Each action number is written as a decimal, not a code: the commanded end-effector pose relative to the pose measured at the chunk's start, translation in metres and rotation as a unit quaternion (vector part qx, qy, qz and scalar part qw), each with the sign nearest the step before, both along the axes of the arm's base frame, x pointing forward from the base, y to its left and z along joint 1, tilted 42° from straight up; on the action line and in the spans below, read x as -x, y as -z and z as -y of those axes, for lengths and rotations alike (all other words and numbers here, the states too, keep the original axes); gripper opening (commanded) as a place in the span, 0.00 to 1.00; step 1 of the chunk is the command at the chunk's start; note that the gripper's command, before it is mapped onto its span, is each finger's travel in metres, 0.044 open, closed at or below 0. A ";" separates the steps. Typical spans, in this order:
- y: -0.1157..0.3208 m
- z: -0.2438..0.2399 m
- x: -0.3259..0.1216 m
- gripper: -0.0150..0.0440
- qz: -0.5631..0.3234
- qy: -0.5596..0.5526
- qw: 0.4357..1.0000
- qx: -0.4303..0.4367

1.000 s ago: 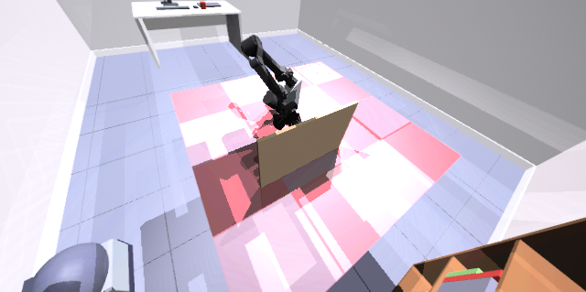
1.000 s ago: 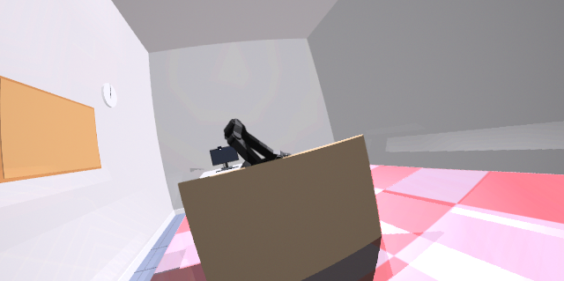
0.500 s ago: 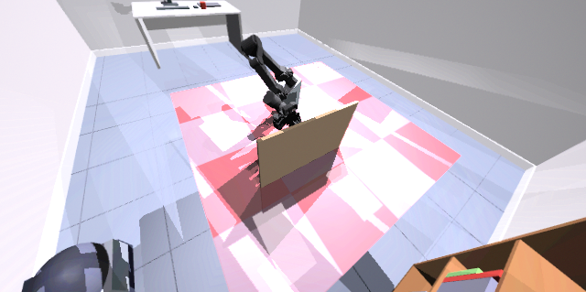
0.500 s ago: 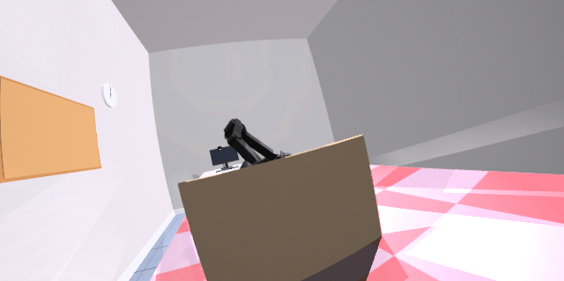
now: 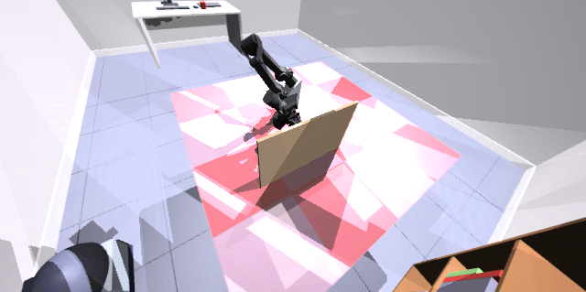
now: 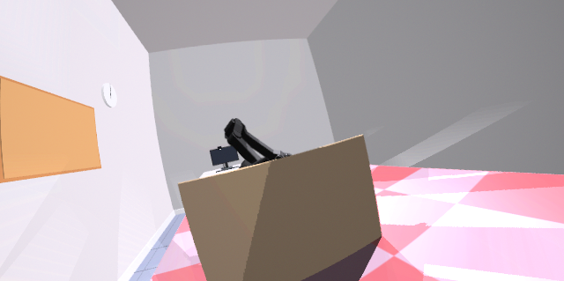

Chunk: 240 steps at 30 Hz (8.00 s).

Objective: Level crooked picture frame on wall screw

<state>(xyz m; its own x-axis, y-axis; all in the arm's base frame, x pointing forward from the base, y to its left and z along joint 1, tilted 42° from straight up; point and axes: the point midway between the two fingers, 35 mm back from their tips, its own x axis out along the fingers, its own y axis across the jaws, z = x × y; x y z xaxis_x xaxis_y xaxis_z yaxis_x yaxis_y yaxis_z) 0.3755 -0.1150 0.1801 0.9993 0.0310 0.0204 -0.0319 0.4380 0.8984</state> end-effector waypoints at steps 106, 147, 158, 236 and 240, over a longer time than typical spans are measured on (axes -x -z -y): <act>-0.005 -0.012 0.000 0.25 0.005 -0.003 1.000 0.005; 0.004 -0.007 0.000 0.25 0.001 0.002 1.000 0.003; 0.004 -0.007 0.000 0.25 0.002 0.003 0.999 0.040; -0.018 0.008 0.143 0.69 0.004 0.007 1.000 0.028; -0.026 0.001 0.169 0.69 0.001 0.003 1.000 0.019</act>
<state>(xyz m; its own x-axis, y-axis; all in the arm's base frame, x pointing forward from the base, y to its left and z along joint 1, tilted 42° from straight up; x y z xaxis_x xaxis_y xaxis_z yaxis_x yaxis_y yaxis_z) 0.2232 -0.1220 0.2023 0.9995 0.0180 0.0268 -0.0321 0.4877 0.8724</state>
